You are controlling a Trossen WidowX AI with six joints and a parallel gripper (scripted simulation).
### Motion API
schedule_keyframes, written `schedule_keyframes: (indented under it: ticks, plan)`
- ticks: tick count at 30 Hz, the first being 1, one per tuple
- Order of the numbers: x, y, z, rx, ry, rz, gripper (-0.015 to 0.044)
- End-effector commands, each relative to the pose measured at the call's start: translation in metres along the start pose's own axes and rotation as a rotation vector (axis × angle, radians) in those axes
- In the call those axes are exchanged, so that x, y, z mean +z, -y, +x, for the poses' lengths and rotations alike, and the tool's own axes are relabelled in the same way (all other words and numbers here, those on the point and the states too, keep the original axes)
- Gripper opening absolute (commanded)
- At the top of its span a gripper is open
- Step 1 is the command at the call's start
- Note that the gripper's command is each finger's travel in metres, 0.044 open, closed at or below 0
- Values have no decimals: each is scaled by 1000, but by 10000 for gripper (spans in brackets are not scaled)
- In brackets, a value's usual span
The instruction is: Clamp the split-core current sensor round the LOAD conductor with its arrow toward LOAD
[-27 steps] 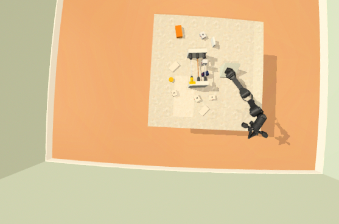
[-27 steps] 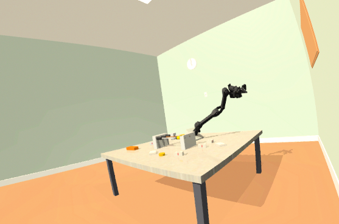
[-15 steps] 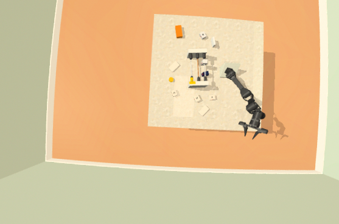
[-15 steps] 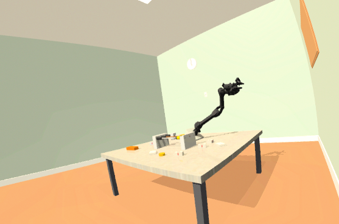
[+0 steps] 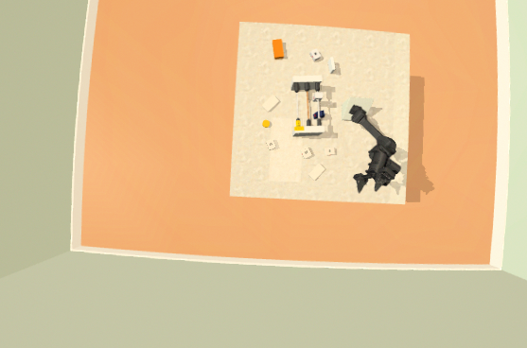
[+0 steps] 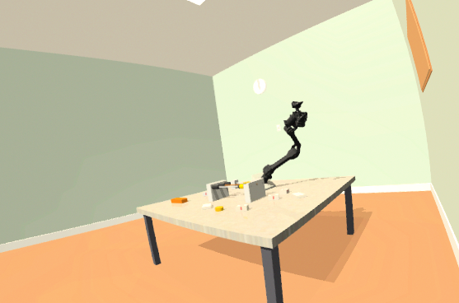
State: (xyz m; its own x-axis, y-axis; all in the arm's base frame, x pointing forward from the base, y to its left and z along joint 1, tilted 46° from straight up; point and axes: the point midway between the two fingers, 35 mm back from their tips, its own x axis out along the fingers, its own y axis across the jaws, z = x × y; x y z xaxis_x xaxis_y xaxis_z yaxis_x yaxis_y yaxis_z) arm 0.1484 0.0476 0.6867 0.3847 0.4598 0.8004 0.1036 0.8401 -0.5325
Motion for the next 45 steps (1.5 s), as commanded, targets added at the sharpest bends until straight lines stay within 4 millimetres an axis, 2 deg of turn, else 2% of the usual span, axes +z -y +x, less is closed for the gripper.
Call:
schedule_keyframes:
  ticks: [1, 6, 11, 16, 21, 24, 28, 30, 34, 37, 41, 45]
  plan:
    - [-47, -9, -17, -57, -137, 128, 440]
    - [-110, -31, -49, -125, -334, 272, 440]
    - [-168, -63, -92, -181, -544, 389, 440]
    - [-217, -103, -147, -223, -768, 478, 440]
    - [-254, -148, -213, -249, -1002, 534, 440]
    - [-267, -170, -246, -255, -1113, 549, 440]
    - [-267, -171, -249, -255, -1121, 549, 440]
    - [-274, -178, -250, -206, -1165, 557, 440]
    - [-305, -214, -263, 76, -1393, 647, 440]
    - [-317, -239, -276, 286, -1527, 767, 440]
    - [-319, -264, -291, 526, -1640, 997, 440]
    - [-313, -276, -294, 689, -1673, 1297, 440]
